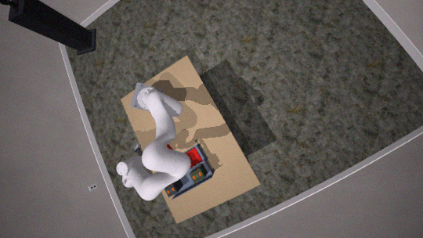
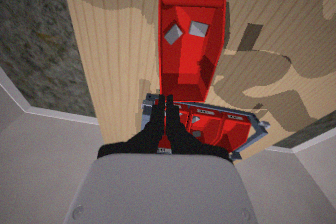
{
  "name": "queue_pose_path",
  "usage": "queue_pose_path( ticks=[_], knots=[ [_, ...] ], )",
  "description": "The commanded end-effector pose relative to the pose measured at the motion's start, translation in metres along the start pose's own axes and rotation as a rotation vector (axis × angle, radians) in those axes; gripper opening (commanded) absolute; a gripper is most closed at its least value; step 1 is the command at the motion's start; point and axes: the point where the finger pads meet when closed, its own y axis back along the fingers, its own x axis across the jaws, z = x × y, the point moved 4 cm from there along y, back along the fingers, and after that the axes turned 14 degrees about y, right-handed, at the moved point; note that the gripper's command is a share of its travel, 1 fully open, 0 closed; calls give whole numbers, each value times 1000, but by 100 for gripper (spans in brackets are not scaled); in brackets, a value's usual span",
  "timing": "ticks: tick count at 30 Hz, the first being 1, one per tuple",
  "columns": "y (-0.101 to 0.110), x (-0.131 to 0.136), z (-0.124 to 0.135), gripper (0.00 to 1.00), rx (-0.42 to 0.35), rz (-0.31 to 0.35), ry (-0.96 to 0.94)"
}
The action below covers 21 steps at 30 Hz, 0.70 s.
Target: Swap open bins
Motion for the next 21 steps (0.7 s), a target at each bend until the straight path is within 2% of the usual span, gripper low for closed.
queue_pose_path(
  ticks=[1,21],
  knots=[
    [-5,-7,-9,0,-4,-2,15],
    [-7,-9,-12,0,-4,-2,19]
  ],
)
